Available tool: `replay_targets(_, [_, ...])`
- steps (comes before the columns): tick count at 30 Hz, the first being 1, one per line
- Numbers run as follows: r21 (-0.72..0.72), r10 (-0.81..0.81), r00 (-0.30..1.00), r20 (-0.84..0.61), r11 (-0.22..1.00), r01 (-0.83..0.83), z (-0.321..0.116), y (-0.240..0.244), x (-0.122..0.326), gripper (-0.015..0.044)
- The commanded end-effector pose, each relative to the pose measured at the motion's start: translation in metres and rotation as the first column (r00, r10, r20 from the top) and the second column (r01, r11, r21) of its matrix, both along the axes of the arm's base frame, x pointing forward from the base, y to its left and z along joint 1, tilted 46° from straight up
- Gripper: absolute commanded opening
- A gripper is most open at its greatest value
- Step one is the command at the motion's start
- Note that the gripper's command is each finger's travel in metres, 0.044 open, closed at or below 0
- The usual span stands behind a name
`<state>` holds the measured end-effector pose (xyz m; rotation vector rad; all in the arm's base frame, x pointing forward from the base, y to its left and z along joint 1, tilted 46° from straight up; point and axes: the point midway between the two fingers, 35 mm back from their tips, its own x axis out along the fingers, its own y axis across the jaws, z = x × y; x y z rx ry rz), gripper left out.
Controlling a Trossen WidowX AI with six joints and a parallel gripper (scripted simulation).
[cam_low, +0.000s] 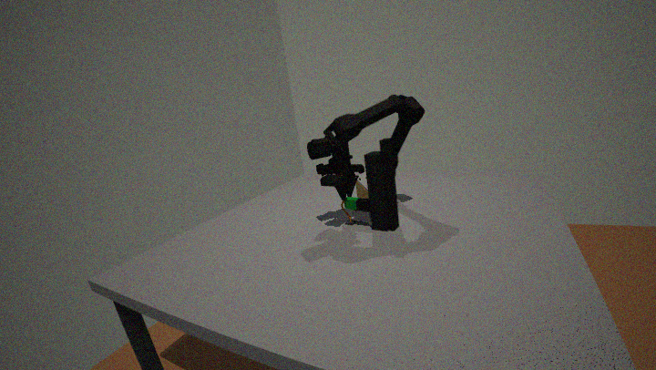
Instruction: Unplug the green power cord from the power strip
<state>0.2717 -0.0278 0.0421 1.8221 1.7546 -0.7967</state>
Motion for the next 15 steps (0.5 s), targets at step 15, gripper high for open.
replay_targets(15, [-0.005,-0.001,1.0,-0.003,1.0,0.001,-0.035,-0.05,-0.006,0.044])
